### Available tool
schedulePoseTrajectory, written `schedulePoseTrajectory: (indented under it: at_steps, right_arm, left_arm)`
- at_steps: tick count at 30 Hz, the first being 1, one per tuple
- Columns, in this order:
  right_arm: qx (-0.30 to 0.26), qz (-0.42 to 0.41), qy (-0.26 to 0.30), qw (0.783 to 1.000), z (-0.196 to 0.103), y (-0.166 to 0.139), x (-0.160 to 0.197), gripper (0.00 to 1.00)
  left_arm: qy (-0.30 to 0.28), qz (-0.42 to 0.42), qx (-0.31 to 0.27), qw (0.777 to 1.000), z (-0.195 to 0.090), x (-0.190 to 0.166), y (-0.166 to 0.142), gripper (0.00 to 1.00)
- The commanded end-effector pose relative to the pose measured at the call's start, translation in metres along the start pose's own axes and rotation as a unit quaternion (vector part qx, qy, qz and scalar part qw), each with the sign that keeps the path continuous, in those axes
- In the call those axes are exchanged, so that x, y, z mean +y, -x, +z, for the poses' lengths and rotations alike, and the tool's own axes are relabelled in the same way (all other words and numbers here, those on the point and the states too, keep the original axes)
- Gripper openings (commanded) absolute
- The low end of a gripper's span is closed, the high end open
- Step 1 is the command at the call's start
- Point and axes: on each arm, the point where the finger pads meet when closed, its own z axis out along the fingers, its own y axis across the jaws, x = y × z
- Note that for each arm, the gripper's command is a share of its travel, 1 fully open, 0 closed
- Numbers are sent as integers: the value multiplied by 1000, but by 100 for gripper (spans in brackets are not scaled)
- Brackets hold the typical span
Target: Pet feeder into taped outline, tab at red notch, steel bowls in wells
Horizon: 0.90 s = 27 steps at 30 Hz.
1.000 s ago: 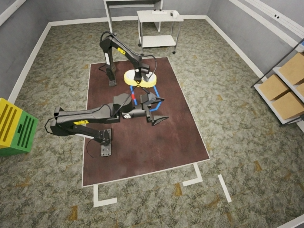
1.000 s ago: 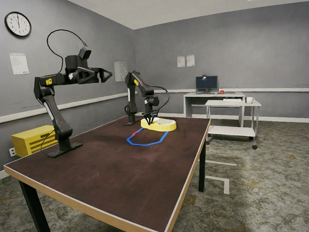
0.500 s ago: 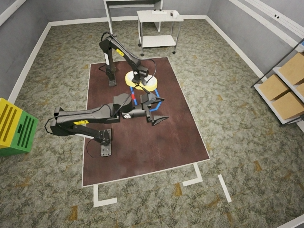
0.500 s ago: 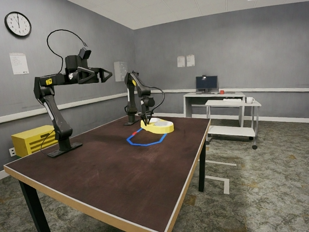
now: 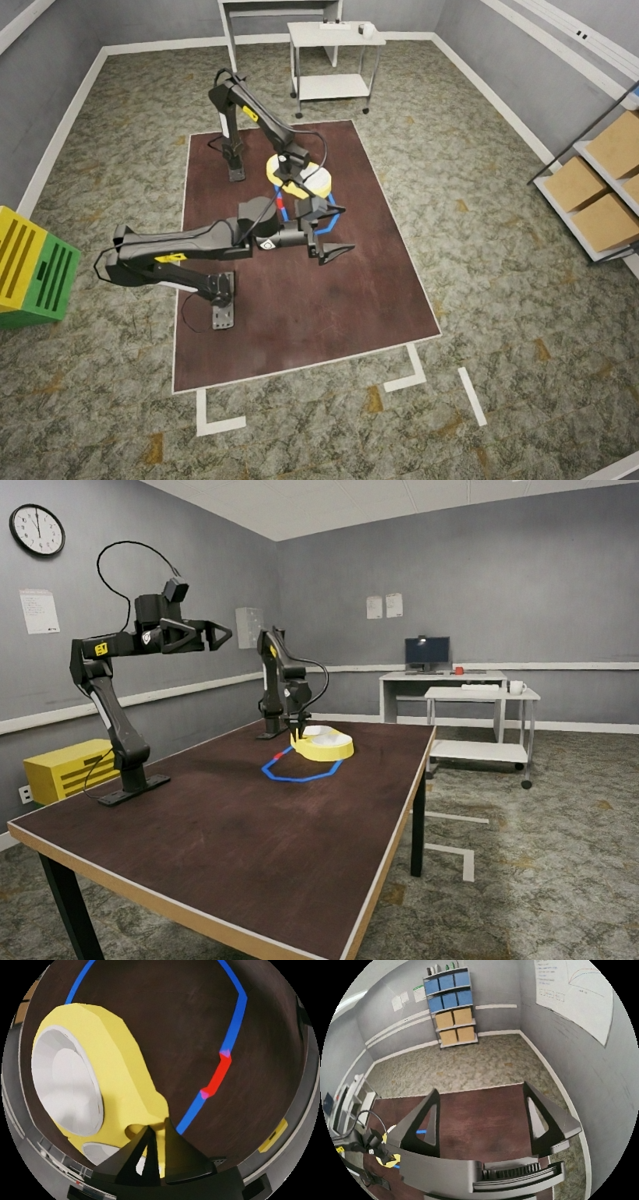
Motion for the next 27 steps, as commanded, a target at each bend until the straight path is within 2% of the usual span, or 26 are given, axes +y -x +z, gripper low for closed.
schedulePoseTrajectory:
  at_steps: [1,11,14,16,27]
  right_arm:
    - [-2,-3,-1,1000,1,-1,-1,100]
    - [-2,-3,-1,1000,1,-1,-1,100]
    - [-2,-3,-1,1000,1,-1,-1,100]
    - [-2,-3,-1,1000,1,-1,-1,100]
    - [-2,-3,-1,1000,1,-1,-1,100]
  left_arm:
    - [-1,63,-11,998,0,-12,14,16]
    - [1,146,-11,989,0,-28,21,16]
    - [1,133,-12,991,0,-28,21,16]
    - [1,172,-11,985,1,-33,23,16]
    - [2,263,-10,965,0,-47,30,16]
